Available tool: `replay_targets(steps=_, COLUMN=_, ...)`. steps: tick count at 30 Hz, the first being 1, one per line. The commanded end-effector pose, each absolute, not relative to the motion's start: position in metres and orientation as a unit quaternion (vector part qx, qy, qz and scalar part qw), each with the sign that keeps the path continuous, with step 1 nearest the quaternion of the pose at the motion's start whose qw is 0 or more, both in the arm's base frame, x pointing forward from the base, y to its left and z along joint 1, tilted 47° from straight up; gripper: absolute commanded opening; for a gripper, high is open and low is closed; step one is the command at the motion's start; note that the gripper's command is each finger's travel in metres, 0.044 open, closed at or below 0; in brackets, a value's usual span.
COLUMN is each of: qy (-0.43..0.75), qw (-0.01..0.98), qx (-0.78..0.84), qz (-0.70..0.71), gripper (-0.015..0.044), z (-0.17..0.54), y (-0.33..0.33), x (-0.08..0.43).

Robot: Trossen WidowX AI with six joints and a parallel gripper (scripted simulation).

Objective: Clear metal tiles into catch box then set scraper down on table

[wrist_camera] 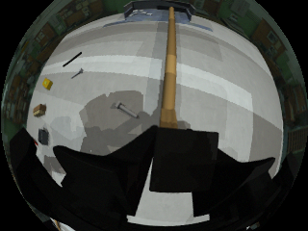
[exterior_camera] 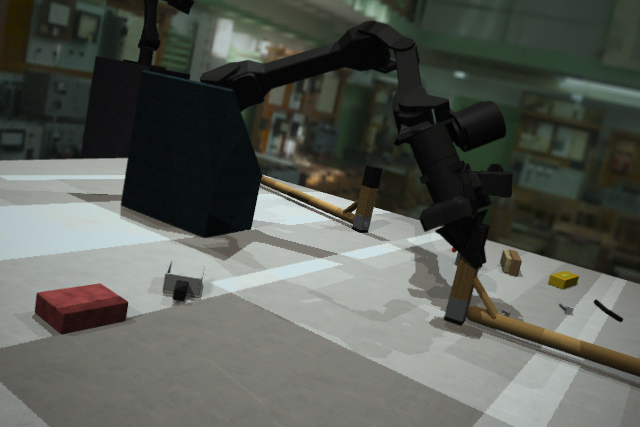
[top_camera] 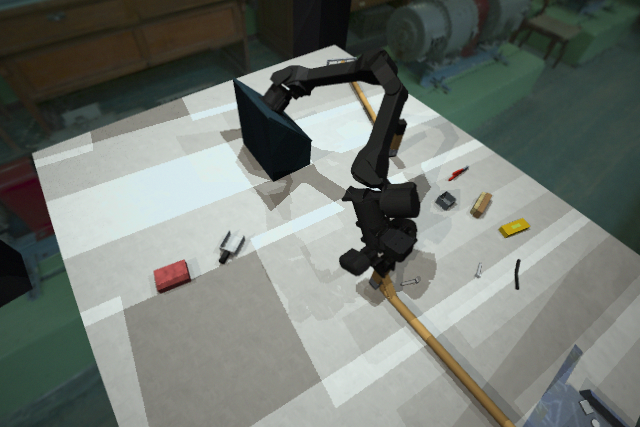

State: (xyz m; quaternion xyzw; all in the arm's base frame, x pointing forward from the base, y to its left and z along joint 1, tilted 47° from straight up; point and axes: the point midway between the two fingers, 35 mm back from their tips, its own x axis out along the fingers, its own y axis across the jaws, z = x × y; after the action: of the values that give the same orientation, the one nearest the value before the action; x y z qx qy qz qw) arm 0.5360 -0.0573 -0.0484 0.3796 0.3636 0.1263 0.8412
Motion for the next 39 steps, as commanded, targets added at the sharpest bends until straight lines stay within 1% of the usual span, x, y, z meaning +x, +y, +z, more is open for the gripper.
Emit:
replay_targets(steps=1, qy=0.363, qw=0.841, qx=0.38, qz=0.127, gripper=0.0, z=-0.048, y=-0.058, x=0.535)
replay_targets(steps=11, qy=0.361, qw=0.843, qx=0.379, qz=0.126, gripper=0.0, z=-0.048, y=-0.058, x=0.535)
replay_targets(steps=39, qy=0.361, qw=0.843, qx=0.379, qz=0.125, gripper=0.0, z=-0.057, y=-0.059, x=0.496)
